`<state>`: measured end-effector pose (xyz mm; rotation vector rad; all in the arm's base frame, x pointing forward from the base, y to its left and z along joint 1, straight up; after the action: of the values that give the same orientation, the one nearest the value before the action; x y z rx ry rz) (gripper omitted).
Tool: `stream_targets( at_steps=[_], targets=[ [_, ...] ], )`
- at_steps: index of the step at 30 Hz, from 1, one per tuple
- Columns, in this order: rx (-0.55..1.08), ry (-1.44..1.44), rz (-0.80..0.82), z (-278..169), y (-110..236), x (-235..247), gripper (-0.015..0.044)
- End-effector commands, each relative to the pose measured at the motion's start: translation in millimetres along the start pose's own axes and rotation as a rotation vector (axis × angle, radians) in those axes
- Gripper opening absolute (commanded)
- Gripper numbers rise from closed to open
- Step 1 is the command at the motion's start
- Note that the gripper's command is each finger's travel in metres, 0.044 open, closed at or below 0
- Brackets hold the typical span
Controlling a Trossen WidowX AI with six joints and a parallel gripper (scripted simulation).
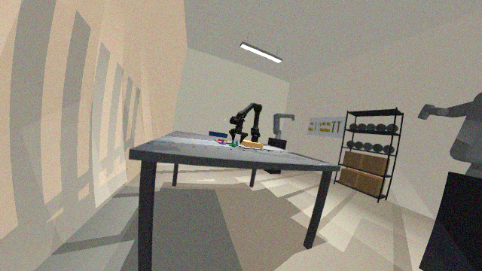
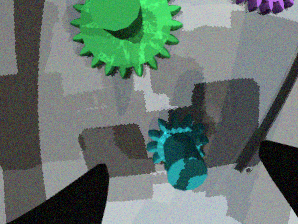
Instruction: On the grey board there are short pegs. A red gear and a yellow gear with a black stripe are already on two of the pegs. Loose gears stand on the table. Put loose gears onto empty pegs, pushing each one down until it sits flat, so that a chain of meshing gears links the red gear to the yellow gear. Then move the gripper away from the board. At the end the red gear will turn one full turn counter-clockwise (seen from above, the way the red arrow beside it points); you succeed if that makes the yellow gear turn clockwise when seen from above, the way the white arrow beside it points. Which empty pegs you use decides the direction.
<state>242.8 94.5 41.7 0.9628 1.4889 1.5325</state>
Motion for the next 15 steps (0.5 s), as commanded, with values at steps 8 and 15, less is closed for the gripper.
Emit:
stream_targets(
  at_steps=[8, 15],
  targets=[
    [0.004, 0.003, 0.005, -1.5, -1.7, 0.8, 0.0204],
    [0.004, 0.003, 0.005, -1.5, -1.7, 0.8, 0.004]
  ],
)
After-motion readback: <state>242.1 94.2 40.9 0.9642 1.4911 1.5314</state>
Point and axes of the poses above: the point midway between the two fingers, 35 mm back from their tips, its own y axis back along the fingers, its own x axis across the jaws, z = x × y, the point moved 2 cm from there along y, back along the fingers, and after that the axes turned 5 degrees about -y, right-handed, at the moved point
